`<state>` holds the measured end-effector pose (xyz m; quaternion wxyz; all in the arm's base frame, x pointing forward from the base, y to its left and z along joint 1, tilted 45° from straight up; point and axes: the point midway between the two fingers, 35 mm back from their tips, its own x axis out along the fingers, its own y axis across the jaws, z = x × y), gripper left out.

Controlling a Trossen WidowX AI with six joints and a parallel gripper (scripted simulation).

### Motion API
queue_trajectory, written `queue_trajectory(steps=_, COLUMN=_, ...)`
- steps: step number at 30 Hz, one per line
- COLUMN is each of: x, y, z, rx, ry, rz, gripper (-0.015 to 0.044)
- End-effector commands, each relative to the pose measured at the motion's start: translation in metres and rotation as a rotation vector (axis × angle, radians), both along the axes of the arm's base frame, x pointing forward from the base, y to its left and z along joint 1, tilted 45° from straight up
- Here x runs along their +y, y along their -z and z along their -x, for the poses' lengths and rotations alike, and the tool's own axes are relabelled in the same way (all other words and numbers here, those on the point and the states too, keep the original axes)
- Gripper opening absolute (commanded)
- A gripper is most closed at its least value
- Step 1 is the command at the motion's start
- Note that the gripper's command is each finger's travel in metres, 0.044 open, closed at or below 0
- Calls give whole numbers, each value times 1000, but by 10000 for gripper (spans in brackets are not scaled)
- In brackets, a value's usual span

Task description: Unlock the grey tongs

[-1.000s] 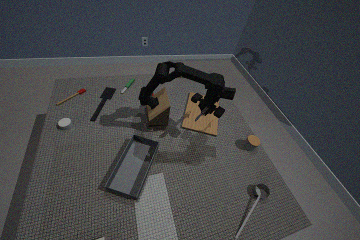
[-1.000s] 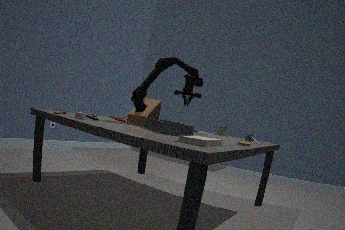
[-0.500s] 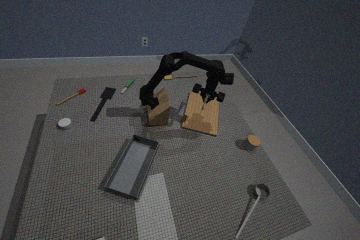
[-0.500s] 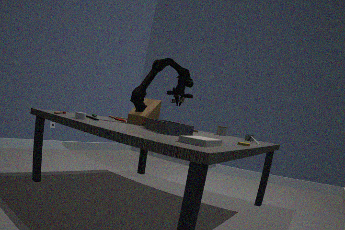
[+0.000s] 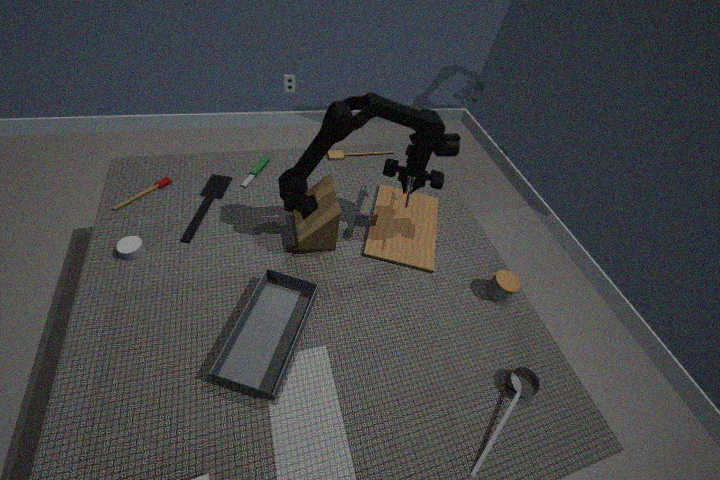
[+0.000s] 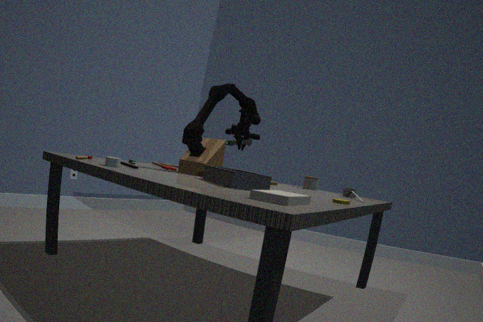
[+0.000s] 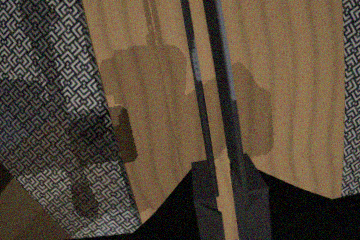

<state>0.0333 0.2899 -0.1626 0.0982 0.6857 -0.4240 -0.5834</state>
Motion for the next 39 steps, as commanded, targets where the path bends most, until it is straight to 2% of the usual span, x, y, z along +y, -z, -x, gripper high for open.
queue_trajectory(steps=1, x=3, y=0, z=-1, rx=30, ry=26, rz=-23, gripper=-150)
queue_trajectory(steps=15, x=-16, y=14, z=-11, rx=381, ry=366, rz=-174, gripper=-150)
queue_trajectory(steps=29, x=-21, y=8, z=-26, rx=689, ry=692, rz=-480, gripper=-150)
queue_trajectory(steps=33, x=-22, y=3, z=-32, rx=748, ry=763, rz=-574, gripper=-150)
queue_trajectory(steps=39, x=-22, y=3, z=-32, rx=751, ry=766, rz=-579, gripper=-150)
